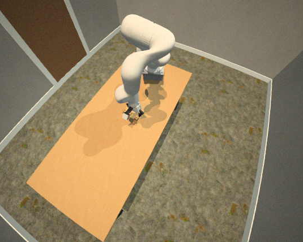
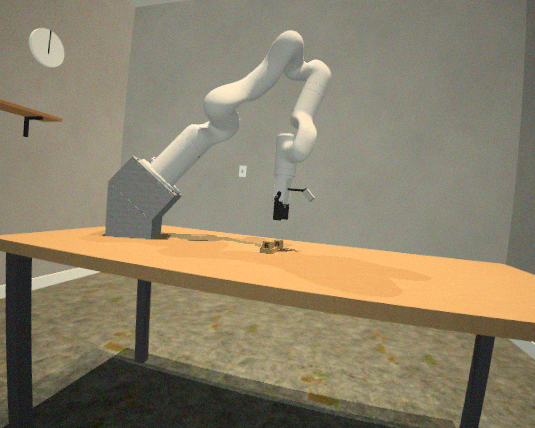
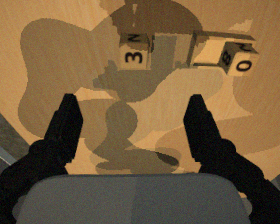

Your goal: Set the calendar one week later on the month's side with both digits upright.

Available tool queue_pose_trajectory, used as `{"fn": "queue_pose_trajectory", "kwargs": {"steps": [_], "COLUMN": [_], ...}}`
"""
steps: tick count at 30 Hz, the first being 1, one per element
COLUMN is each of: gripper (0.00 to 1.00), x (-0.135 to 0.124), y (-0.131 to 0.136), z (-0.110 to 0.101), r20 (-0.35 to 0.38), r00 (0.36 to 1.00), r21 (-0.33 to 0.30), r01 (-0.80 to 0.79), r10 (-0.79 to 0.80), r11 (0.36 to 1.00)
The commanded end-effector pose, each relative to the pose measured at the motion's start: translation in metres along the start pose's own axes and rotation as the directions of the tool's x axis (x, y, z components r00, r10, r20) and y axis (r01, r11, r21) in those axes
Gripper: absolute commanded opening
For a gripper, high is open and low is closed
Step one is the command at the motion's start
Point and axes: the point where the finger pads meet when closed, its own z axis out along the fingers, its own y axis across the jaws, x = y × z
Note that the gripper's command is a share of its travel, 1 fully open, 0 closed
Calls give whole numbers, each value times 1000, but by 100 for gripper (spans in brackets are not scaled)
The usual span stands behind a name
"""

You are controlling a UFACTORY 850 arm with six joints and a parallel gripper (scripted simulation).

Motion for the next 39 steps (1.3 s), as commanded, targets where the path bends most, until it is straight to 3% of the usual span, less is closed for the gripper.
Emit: {"fn": "queue_pose_trajectory", "kwargs": {"steps": [1, 19, 30, 33, 39], "gripper": [100, 100, 100, 100, 100], "x": [0, 1, 3, 3, 4], "y": [0, 2, 14, 15, 24], "z": [0, 0, 1, 1, 2], "r20": [-1, -1, -3, -3, -5], "r00": [1000, 999, 940, 936, 841], "r21": [0, 0, -2, -2, -2], "r01": [0, -40, -341, -352, -541], "r10": [0, 40, 341, 352, 541], "r11": [1000, 999, 940, 936, 841]}}
